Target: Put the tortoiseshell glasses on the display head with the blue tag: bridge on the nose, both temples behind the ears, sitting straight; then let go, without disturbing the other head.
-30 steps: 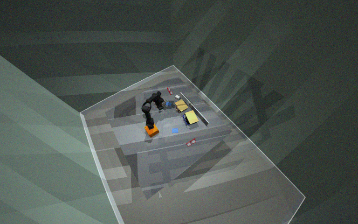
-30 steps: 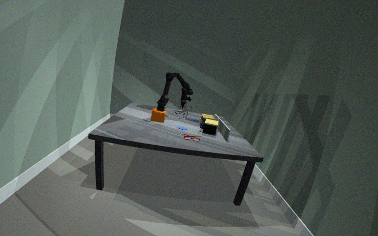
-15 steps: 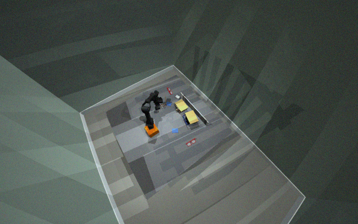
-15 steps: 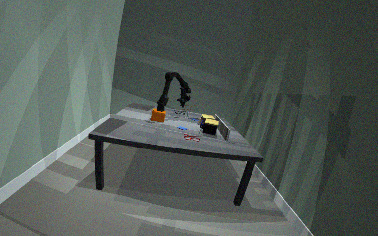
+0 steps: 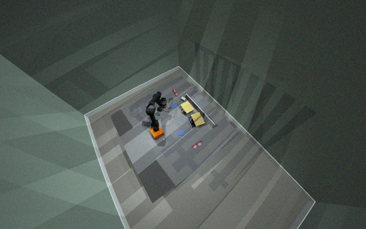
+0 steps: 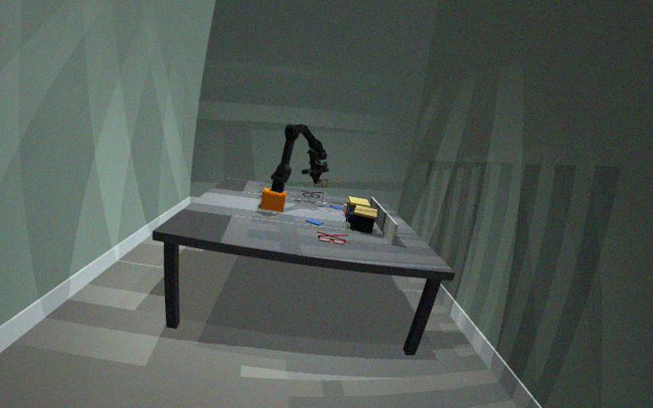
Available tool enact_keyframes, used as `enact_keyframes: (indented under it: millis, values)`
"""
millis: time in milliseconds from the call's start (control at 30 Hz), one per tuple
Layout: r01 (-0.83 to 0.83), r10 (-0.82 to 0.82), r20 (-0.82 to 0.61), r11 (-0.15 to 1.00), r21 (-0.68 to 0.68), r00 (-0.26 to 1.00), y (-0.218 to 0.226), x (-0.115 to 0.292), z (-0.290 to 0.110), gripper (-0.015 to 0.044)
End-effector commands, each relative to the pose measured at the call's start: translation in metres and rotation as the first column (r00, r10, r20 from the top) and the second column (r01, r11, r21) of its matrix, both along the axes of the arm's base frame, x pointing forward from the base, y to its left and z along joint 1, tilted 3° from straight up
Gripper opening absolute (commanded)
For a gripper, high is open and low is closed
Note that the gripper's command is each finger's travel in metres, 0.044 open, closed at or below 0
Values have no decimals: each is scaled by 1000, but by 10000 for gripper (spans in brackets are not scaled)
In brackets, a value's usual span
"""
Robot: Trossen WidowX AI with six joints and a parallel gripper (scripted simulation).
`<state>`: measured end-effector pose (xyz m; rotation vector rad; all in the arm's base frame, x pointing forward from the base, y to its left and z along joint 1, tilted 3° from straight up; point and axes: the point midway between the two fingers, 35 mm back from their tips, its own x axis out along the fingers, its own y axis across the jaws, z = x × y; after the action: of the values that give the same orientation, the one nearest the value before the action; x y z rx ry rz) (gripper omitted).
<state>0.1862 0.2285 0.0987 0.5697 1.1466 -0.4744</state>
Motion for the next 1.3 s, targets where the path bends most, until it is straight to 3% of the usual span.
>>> enact_keyframes:
  millis: [0, 433, 867, 1067, 1267]
  values:
    - [118, -120, 48, 992, 43, 992, 3, -1, 4, 0]
    - [427, -464, 133, 873, 235, 876, 11, -4, 16, 0]
    - [621, -742, 110, 623, 475, 661, 20, -9, 30, 0]
    - [655, -814, 73, 514, 554, 576, 23, -11, 35, 0]
    - [649, -794, 82, 547, 529, 603, 22, -11, 33, 0]
